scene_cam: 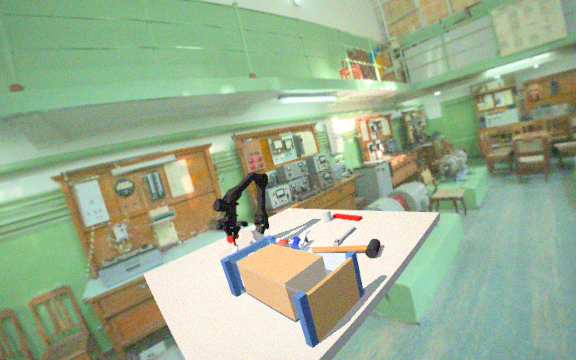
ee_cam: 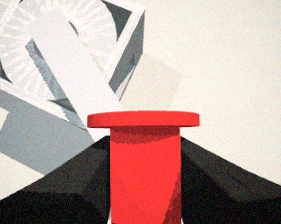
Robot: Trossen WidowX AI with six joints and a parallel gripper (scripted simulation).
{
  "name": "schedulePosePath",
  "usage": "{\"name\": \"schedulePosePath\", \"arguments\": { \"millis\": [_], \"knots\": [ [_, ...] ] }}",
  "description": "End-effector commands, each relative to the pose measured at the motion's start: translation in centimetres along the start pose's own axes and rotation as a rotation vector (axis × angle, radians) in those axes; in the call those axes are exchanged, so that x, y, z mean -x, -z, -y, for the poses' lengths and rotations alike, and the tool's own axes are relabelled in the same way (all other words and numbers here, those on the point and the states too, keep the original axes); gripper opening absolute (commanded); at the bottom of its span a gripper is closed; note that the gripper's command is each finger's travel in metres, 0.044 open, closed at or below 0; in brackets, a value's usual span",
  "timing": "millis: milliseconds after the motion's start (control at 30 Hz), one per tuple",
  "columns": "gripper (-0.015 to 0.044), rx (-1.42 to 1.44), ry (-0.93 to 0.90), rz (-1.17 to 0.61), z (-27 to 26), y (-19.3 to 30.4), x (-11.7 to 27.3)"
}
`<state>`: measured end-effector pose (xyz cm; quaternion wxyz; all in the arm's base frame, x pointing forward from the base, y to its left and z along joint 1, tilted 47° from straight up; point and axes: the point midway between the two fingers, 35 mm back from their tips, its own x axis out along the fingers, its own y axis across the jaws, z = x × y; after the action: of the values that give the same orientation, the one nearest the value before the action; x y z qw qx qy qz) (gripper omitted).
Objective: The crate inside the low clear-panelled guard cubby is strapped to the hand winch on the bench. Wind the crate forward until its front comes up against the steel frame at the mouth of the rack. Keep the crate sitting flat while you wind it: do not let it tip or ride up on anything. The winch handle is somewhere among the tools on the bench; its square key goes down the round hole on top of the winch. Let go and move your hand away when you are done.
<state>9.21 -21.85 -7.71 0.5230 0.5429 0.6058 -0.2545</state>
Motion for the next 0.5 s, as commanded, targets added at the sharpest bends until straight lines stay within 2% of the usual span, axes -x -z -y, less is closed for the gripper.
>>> {"name": "schedulePosePath", "arguments": {
  "millis": [0,467],
  "knots": [
    [0.0,-0.001,0.036,0.006,1.3,-0.8,-0.6],
    [0.0,-0.001,0.036,0.007,2.3,-1.9,-1.0]
  ]
}}
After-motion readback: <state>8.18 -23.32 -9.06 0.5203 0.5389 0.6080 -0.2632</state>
